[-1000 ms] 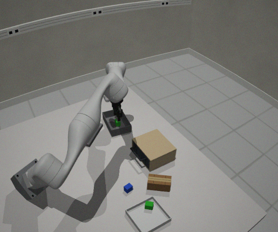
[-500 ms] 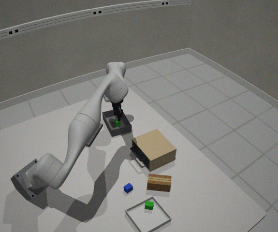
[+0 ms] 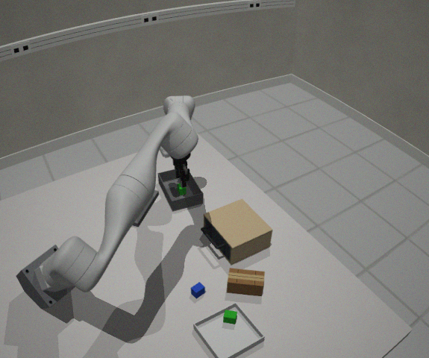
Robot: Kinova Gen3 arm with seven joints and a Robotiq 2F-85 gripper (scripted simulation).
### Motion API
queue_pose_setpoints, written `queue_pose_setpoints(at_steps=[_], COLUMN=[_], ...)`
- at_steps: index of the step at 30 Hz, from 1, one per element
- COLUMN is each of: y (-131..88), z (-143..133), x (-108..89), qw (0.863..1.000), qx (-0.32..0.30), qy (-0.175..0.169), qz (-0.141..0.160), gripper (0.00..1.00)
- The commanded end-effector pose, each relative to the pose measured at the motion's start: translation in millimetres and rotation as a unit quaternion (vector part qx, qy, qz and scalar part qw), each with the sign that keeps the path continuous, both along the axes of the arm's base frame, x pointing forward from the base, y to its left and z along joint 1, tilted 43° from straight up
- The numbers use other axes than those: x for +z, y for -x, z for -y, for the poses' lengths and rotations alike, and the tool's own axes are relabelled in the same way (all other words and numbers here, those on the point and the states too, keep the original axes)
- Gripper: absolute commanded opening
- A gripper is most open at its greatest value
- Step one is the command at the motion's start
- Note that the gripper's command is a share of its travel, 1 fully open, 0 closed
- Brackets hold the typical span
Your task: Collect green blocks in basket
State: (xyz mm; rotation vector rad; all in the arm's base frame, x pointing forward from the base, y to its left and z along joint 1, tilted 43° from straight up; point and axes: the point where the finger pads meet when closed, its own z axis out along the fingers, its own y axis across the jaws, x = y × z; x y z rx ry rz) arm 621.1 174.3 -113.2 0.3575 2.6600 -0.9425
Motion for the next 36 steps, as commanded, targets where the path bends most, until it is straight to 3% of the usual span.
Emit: queue_pose_setpoints(at_steps=[1,36], y=[-5.1,-4.9], z=[0.1,2.9], x=[4.0,0.1], qw=[1.000,1.000], qx=[0.003,0.003], qy=[0.000,0.001], qz=[0.005,0.003], gripper=[0.65,0.65])
